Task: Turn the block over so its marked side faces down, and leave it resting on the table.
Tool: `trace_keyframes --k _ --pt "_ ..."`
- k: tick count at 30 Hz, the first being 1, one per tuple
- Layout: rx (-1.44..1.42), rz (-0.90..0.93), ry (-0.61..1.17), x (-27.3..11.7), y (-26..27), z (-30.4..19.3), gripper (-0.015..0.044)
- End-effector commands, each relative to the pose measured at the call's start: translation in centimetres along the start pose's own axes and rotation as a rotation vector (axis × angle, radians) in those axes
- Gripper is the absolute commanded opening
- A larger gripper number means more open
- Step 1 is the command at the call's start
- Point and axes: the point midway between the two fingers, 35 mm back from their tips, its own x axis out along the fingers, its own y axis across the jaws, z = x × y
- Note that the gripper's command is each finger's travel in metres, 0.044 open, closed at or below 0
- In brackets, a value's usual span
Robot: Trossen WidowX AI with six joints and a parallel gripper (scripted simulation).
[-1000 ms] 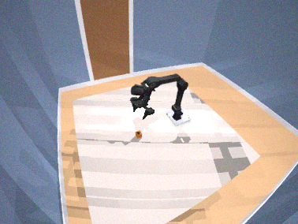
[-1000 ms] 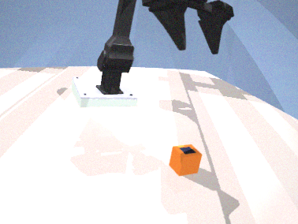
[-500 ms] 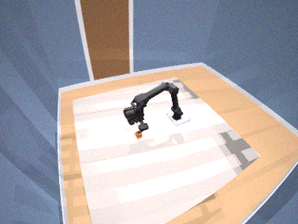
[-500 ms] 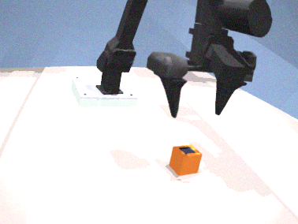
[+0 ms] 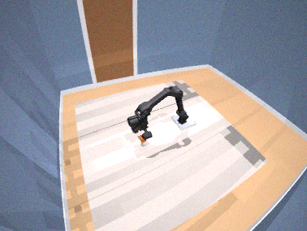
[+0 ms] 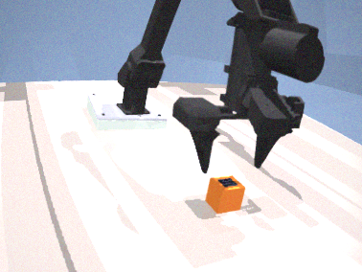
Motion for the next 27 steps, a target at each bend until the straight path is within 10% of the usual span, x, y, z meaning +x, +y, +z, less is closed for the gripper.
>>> trace_keyframes --k 1,22,27 --pt "0.003 -0.003 0.003 0.6 -0.1 -0.1 0.044" --pt "0.003 -0.003 0.003 3.8 -0.1 -0.1 0.044" --pt "0.003 -0.003 0.003 3.8 -0.1 -0.1 0.0309"
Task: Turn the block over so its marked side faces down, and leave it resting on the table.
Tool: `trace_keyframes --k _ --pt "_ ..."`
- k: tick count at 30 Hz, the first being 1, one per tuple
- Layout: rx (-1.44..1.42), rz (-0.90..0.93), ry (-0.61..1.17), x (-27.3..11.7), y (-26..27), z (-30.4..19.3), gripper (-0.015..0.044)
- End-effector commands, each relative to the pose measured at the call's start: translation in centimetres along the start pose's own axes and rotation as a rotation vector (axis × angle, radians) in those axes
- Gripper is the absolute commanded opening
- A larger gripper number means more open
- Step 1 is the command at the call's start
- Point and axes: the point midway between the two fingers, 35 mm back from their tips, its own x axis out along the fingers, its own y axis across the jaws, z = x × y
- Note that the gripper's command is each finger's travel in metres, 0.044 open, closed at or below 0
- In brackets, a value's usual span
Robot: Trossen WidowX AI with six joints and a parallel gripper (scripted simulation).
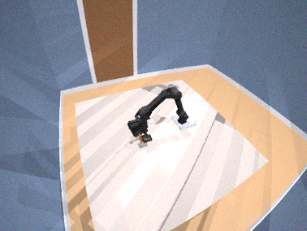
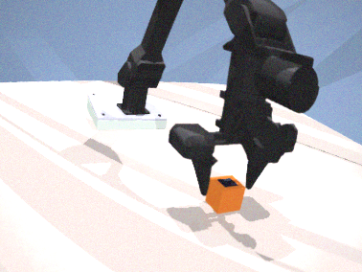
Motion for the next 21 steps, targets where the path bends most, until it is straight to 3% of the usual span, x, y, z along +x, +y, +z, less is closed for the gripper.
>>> trace_keyframes --k 1,5,21 --pt "0.004 -0.003 0.0 0.14 -0.03 -0.01 0.0282" --pt "0.004 -0.003 0.0 0.14 -0.03 -0.01 0.0177" --pt "0.004 -0.003 0.0 0.14 -0.03 -0.01 0.0071"
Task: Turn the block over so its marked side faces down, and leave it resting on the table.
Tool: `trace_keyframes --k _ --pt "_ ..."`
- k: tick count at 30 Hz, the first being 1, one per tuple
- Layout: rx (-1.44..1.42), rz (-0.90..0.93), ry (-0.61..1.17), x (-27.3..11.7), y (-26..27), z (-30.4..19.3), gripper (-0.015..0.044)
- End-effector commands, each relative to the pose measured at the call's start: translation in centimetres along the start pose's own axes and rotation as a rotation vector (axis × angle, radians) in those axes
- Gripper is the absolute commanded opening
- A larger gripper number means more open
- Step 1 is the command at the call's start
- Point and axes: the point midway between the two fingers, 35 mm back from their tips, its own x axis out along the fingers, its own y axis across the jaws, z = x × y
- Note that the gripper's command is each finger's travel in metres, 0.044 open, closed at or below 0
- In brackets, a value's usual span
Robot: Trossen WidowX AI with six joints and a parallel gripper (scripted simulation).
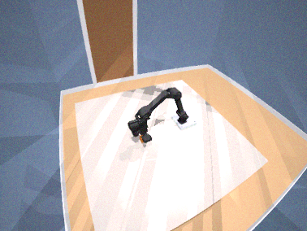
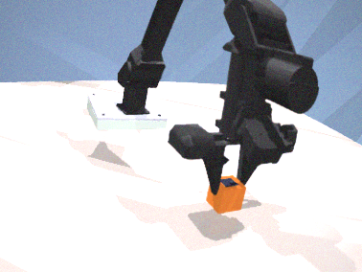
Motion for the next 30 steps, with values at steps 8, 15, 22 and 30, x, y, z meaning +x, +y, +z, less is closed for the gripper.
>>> trace_keyframes --k 8,15,22,30 --pt "0.003 -0.002 0.0 -2.9 0.0 0.0 0.0" --pt "0.003 -0.003 -0.022 -2.9 0.0 0.1 0.0" --pt "0.001 -0.005 -0.126 -2.4 0.0 0.2 0.0" --pt "0.0 -0.006 -0.245 -2.1 0.0 0.3 0.0"
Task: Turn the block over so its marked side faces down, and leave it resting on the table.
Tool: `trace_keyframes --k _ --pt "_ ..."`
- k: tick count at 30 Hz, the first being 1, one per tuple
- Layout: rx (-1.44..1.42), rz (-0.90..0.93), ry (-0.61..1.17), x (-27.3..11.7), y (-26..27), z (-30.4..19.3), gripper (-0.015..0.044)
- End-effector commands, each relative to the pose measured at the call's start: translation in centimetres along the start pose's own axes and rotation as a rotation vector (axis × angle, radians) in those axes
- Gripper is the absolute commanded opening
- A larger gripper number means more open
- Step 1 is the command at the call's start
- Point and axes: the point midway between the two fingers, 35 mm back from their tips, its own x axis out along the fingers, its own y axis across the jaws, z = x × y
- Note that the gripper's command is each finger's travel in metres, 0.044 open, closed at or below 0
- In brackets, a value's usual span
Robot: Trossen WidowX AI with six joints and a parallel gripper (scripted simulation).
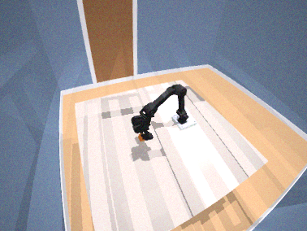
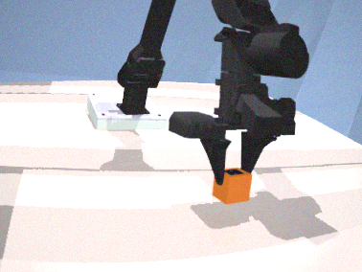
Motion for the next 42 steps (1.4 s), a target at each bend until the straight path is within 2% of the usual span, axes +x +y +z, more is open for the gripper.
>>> trace_keyframes --k 1,18,24,42 --pt "0.003 -0.003 -0.072 -0.1 0.0 0.0 0.0" --pt "0.007 -0.001 -0.321 -0.2 0.0 -0.6 0.0" --pt "0.007 -0.001 -0.333 -0.2 0.0 -0.7 0.0" --pt "0.002 -0.004 -0.606 3.0 0.1 0.0 0.0"
